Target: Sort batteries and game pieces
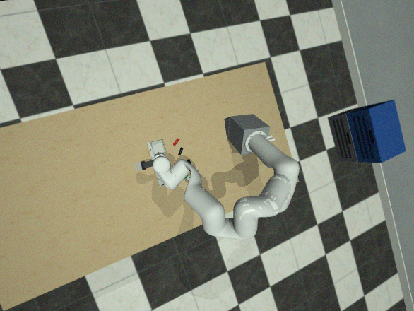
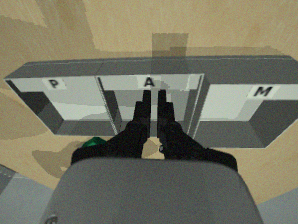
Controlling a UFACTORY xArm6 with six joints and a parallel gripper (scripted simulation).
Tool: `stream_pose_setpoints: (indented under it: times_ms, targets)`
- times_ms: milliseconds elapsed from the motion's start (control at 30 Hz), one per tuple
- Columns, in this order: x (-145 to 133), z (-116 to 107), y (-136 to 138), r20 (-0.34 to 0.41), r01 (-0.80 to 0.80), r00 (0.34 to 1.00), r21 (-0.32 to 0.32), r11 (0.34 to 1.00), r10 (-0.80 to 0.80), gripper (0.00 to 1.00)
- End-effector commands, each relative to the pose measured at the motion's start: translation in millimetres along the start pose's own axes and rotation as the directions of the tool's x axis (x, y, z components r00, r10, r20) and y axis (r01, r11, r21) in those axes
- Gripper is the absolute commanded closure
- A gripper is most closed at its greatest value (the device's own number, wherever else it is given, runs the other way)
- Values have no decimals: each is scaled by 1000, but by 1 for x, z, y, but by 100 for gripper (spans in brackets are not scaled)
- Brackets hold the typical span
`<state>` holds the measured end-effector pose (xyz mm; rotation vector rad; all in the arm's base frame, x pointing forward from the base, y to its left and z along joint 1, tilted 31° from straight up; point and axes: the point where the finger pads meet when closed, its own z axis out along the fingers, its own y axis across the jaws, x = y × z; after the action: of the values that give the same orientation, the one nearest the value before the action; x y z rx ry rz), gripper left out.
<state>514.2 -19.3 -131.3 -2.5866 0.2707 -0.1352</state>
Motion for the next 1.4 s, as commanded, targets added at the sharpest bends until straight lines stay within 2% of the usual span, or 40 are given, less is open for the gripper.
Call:
stream_pose_setpoints:
  times_ms: [0, 967, 1200, 1367]
  targets:
    - [2, -1, 0, -4, 1, 1000, 0, 1000, -1, 93]
    - [2, -31, 0, -3, 1, 1000, -1, 1000, -1, 93]
    - [2, -59, 0, -4, 1, 1000, -1, 1000, -1, 93]
    - [2, -61, 0, -4, 1, 1000, -1, 1000, -1, 93]
